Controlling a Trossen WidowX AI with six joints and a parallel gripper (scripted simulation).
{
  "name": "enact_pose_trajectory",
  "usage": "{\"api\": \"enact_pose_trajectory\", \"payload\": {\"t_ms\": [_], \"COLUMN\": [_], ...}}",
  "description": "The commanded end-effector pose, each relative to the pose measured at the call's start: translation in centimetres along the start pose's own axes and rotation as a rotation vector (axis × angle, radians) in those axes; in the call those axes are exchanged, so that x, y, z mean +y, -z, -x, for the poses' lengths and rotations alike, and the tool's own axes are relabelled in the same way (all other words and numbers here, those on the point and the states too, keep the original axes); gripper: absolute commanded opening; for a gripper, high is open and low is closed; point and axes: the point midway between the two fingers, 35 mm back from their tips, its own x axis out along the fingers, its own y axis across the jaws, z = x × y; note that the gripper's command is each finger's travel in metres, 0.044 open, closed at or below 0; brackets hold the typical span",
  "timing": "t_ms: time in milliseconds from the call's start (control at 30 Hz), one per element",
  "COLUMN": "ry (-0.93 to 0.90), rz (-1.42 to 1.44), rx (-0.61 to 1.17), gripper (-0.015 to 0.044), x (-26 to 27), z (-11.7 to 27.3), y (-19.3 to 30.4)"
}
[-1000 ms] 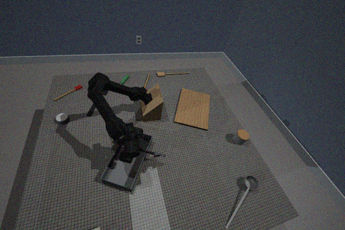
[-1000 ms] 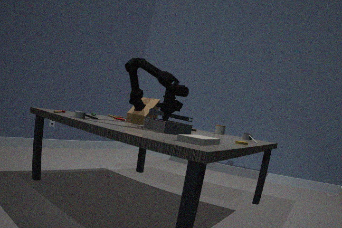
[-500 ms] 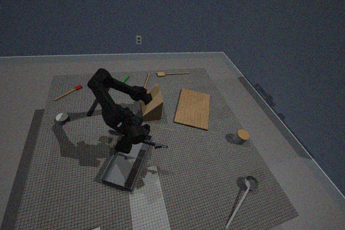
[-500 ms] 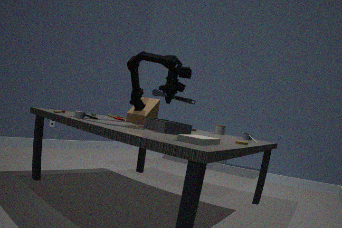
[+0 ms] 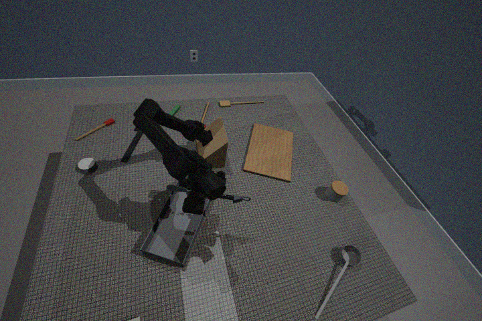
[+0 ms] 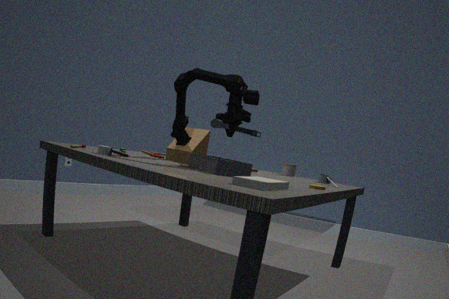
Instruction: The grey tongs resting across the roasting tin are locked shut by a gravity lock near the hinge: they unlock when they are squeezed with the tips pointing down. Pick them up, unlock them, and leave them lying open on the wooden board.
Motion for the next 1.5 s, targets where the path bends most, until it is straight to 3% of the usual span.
{"api": "enact_pose_trajectory", "payload": {"t_ms": [0, 967, 1467], "ry": [0.009, 0.005, 0.010], "rz": [0.056, 0.613, 0.802], "rx": [-0.024, -0.015, -0.032], "gripper": [-0.0150, -0.0150, -0.0150], "x": [0.6, 12.5, 19.0], "z": [0.6, 0.5, 1.3], "y": [-2.9, -21.8, -25.4]}}
